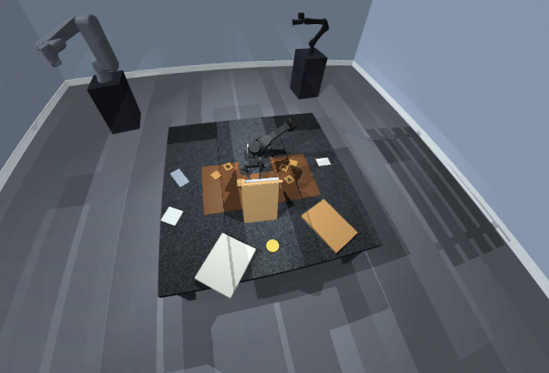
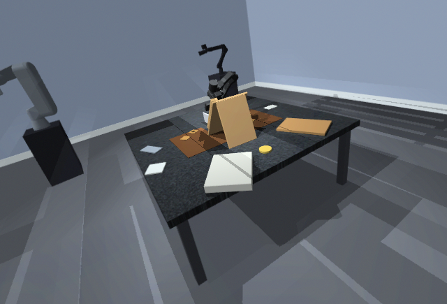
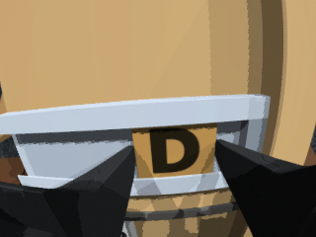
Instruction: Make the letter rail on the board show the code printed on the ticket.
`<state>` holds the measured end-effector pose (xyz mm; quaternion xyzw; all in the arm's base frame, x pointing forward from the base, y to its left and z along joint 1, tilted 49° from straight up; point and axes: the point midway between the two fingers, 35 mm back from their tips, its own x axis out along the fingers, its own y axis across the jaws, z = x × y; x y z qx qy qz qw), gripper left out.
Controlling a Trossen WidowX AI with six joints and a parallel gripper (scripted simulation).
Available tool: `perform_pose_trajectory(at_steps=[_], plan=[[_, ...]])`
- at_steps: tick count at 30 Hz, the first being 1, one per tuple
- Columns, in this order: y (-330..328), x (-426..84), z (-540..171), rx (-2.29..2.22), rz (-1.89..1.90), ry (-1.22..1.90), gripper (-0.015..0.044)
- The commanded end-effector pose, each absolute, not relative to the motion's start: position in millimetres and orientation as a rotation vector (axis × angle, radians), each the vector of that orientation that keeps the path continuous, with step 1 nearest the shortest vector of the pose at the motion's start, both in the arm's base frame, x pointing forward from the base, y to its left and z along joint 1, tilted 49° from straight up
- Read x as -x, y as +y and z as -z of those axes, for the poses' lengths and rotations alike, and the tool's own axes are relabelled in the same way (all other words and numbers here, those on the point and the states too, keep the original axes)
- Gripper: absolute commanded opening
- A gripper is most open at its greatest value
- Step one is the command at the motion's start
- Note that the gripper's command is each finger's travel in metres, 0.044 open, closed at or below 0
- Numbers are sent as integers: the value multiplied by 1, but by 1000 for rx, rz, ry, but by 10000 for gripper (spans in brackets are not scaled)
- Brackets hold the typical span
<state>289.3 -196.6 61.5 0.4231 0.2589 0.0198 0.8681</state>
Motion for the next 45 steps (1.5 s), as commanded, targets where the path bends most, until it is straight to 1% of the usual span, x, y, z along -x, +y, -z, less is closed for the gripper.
perform_pose_trajectory(at_steps=[1, 18, 29, 45], plan=[[-198, -289, -59, -883, -47, 541, 0], [-204, -287, -52, -883, -47, 540, 0], [-205, -284, -55, -883, -46, 541, 289], [-209, -271, -60, -883, -46, 542, 295]])
